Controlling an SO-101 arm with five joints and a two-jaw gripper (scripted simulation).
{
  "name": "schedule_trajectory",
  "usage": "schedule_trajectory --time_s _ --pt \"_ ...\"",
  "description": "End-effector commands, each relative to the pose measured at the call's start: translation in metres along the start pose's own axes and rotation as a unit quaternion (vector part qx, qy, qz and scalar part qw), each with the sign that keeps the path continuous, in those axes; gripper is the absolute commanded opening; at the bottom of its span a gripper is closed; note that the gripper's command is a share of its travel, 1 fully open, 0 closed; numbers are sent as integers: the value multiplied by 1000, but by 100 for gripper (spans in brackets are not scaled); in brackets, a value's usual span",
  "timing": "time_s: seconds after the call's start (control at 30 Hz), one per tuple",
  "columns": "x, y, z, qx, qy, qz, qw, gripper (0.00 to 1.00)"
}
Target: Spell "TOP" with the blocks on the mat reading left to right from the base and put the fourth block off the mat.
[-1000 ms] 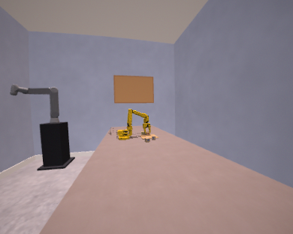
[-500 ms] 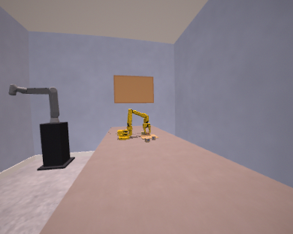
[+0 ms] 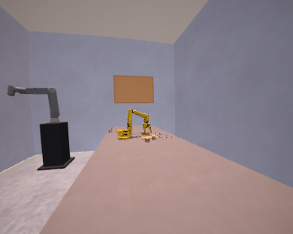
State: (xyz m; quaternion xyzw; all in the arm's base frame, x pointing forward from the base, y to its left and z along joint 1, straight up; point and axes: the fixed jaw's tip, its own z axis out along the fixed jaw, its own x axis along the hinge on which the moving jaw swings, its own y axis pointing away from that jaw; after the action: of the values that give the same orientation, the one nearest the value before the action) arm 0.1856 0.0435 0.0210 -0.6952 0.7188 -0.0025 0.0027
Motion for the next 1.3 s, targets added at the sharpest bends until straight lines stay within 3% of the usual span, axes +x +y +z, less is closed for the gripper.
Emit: schedule_trajectory --time_s 0.0,0.53,1.1,1.27 --pt "-5 -13 -14 46 -13 0 999 33" --pt "-5 -13 -17 46 -13 0 999 36" --pt "-4 -10 -64 46 -13 0 999 36" --pt "-3 -8 -73 46 -13 0 999 36"
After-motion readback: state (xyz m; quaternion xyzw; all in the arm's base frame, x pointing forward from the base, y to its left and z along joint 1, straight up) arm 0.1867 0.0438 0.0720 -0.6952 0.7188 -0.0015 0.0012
